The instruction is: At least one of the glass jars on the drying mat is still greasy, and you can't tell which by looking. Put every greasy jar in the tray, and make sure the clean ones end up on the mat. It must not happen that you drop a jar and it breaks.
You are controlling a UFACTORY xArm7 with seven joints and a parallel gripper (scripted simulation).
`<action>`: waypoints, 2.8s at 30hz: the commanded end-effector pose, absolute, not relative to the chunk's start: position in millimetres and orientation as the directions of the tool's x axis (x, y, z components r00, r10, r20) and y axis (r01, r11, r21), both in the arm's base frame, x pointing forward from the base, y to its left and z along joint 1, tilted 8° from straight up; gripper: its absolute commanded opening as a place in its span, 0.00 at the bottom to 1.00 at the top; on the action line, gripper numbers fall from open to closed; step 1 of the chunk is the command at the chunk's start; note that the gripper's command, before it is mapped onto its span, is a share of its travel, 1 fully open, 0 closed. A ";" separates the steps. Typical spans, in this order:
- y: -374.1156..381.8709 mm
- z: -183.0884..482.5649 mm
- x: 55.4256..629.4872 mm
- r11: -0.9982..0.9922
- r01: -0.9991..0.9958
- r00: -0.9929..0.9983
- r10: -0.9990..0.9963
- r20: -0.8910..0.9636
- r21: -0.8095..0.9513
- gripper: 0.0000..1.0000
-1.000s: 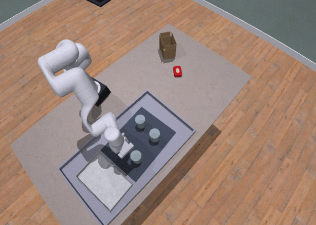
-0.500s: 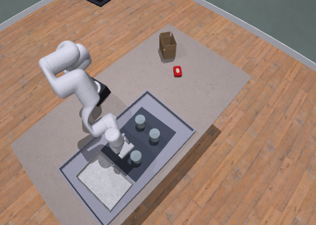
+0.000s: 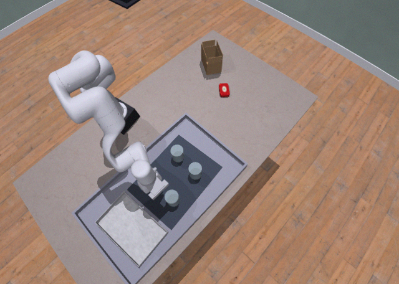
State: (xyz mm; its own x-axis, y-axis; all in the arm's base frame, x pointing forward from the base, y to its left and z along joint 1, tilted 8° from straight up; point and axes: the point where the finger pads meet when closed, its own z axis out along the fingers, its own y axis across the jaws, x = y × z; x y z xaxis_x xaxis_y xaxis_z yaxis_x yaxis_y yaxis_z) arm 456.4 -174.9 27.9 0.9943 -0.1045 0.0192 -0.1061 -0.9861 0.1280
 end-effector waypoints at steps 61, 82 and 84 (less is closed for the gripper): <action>-173.3 33.5 446.1 -0.986 -0.106 0.994 -0.104 0.024 0.129 0.00; -172.8 35.4 443.5 -0.986 -0.106 0.994 -0.104 0.024 0.129 0.00; -172.7 35.6 443.3 -0.986 -0.106 0.994 -0.104 0.024 0.129 0.00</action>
State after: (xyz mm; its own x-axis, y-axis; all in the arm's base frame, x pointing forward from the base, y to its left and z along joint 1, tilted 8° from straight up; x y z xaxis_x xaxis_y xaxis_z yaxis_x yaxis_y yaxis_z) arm 441.9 -172.6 33.6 0.9943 -0.1045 0.0194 -0.1061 -0.9861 0.1281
